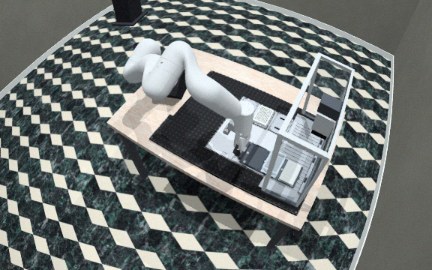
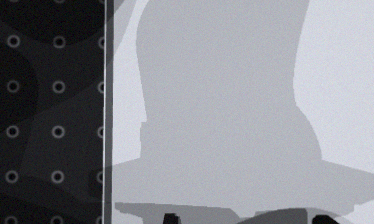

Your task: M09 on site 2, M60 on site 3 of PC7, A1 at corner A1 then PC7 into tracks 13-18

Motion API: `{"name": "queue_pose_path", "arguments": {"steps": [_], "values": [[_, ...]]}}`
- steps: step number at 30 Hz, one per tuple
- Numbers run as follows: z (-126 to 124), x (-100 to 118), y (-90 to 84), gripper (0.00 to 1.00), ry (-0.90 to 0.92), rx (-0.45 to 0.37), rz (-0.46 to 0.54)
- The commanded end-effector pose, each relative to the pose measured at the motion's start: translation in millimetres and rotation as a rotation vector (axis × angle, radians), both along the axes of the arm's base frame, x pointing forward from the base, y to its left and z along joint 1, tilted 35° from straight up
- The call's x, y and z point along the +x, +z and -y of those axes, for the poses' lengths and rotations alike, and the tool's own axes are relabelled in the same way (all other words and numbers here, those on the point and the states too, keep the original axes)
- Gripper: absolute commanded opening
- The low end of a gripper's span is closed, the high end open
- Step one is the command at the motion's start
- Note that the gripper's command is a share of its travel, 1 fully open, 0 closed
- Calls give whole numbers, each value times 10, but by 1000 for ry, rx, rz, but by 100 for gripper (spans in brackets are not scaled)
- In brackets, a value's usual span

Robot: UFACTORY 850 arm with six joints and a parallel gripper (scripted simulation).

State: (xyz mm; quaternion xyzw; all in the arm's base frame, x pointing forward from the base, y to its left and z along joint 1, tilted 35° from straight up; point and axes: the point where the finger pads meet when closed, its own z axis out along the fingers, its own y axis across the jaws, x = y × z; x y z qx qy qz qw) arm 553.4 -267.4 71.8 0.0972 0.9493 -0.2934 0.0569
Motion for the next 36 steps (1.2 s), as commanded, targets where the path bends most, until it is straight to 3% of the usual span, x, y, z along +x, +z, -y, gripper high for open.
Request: {"name": "queue_pose_path", "arguments": {"steps": [1,36], "values": [[0,20,9,82,1,0,1],[36,252,48,82,1,0,1]]}}
